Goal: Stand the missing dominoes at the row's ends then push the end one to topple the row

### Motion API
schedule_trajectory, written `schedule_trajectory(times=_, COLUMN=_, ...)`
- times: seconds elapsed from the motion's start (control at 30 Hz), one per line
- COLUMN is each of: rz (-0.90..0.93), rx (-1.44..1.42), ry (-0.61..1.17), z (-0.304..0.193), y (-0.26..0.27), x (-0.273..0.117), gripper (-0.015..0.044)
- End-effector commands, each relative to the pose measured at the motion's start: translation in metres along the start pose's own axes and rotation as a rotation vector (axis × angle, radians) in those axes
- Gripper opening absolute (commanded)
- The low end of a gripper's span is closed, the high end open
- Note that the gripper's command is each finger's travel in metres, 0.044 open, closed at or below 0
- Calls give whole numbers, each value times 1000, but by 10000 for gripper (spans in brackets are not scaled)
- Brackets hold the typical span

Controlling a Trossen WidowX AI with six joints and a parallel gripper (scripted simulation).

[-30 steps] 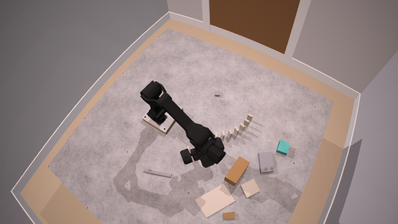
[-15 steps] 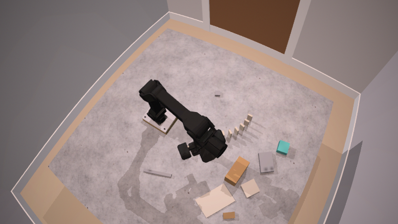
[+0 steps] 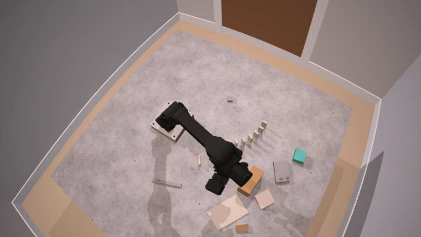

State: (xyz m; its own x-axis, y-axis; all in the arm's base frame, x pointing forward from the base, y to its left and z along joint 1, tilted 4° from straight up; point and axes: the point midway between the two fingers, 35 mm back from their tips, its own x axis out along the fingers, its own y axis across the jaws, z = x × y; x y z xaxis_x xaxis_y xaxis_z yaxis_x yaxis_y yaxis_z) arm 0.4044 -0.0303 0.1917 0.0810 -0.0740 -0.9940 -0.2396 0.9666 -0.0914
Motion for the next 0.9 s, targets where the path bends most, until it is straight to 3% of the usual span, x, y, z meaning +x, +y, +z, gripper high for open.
schedule_trajectory(times=0.0, rz=-2, rx=-152, ry=1, z=13, y=-10, x=5, gripper=107)
schedule_trajectory(times=0.3, rz=-1, rx=-148, ry=-8, z=14, y=-11, x=6, gripper=107)
schedule_trajectory(times=0.87, rz=40, rx=-42, ry=-246, z=48, y=-24, x=34, gripper=107)
